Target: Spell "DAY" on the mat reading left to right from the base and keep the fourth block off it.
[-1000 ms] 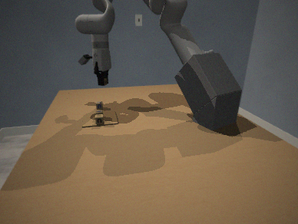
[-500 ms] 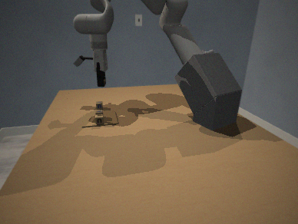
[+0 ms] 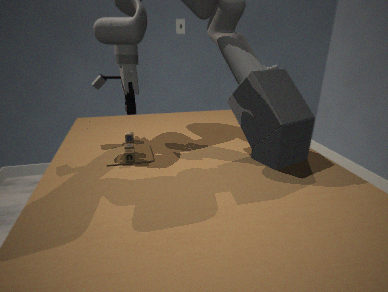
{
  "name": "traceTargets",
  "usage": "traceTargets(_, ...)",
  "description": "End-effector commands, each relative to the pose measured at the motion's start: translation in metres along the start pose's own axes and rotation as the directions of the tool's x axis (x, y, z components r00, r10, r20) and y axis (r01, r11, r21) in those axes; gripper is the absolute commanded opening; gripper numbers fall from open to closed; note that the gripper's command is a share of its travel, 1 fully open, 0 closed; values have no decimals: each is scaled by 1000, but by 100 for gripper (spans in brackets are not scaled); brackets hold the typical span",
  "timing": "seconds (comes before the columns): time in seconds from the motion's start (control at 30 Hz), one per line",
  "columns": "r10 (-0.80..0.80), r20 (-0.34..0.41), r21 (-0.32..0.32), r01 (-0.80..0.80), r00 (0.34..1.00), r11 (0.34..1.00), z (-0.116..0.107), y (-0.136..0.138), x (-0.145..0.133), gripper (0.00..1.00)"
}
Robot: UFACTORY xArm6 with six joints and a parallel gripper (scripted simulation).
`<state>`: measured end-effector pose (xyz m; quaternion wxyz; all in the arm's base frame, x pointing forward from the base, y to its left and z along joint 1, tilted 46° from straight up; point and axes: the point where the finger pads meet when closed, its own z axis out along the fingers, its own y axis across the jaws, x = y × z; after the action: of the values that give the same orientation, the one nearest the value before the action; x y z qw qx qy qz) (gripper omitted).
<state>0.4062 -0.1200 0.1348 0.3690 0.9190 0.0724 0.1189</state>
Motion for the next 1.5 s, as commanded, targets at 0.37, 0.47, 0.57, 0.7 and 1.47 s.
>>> traceTargets(0.37,-363,6,9,363,932,932,-1,-24,9,27)
traceTargets(0.47,-425,6,10,425,905,905,-1,-29,11,27)
traceTargets(0.57,-485,5,10,485,874,874,-2,-33,12,27)
traceTargets(0.7,-543,5,10,543,840,840,-2,-38,13,27)
traceTargets(1.47,-885,3,8,885,465,465,-3,-73,21,27)
